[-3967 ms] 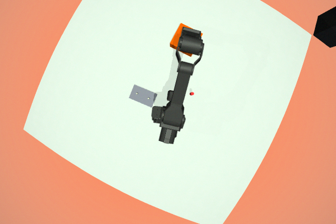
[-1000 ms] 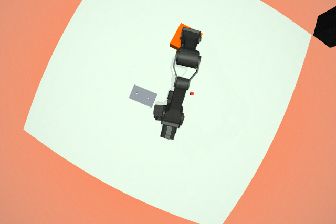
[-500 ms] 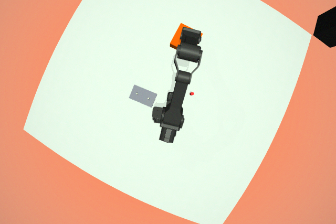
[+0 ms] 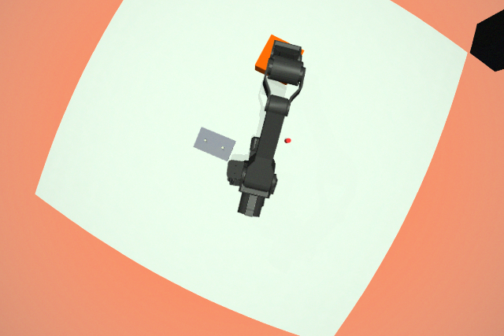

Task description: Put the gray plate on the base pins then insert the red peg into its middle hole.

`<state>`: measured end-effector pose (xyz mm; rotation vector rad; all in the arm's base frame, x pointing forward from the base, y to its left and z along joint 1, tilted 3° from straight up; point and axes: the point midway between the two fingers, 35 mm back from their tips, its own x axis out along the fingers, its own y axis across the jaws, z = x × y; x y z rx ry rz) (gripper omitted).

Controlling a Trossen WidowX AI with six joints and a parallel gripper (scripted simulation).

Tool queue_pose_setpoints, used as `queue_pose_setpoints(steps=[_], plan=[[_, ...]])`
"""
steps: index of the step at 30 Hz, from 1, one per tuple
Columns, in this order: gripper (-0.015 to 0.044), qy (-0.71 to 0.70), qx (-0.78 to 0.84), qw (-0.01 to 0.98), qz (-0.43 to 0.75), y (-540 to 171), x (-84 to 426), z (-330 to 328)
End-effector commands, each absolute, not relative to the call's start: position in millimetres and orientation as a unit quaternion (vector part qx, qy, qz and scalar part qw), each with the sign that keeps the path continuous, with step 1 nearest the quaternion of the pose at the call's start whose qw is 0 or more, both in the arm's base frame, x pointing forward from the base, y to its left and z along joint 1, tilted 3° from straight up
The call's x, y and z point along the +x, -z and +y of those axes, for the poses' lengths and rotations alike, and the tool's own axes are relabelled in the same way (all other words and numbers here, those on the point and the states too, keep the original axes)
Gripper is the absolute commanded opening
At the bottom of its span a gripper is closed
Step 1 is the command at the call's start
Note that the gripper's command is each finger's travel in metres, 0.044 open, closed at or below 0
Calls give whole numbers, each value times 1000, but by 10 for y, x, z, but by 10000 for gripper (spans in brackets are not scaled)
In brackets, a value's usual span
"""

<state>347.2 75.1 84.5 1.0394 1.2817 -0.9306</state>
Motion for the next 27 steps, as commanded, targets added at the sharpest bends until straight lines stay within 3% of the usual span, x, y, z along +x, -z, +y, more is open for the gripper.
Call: queue_pose_setpoints(steps=[1,9,27], plan=[[0,397,446,587,546,-989,3461,739],[0,399,447,586,546,-1195,3405,721],[0,420,466,570,530,-931,3501,257]])
